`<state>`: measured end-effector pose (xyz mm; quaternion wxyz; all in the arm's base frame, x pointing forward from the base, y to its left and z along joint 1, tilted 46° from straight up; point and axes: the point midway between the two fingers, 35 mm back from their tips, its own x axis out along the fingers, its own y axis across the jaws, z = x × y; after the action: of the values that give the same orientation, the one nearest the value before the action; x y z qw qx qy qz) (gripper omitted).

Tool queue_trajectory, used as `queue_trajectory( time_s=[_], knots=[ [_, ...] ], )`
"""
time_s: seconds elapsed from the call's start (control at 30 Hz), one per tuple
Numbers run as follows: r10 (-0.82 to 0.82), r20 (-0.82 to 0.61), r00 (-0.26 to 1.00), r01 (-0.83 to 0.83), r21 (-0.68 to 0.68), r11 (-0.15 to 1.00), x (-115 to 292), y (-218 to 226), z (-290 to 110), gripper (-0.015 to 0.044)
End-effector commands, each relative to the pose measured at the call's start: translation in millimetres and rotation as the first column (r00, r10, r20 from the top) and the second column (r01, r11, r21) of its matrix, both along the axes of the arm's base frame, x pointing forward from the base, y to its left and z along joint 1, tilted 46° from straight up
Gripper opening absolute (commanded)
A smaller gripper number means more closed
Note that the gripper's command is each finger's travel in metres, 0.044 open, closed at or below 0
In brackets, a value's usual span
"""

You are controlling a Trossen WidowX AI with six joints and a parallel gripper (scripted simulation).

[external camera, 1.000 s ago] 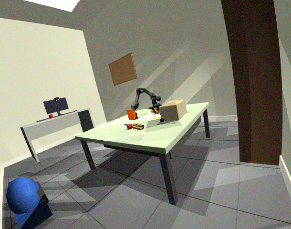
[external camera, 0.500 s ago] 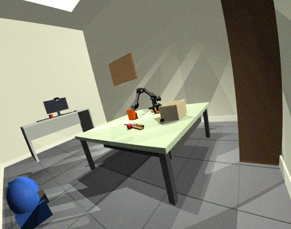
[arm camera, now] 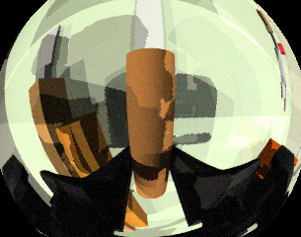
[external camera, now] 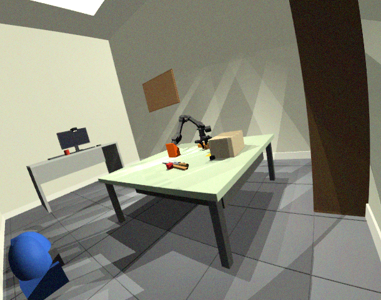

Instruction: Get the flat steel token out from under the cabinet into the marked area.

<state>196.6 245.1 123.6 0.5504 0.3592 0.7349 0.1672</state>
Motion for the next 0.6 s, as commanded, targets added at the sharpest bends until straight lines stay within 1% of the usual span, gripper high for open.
queue_trajectory(
  time_s=[0.0, 0.57],
  knots=[
    [0.009, 0.006, 1.000, -0.009, 0.002, 1.000, 6, 0, -1, 0.0000],
    [0.024, 0.020, 1.000, -0.024, 0.005, 1.000, 26, -2, -8, 0.0000]
  ],
)
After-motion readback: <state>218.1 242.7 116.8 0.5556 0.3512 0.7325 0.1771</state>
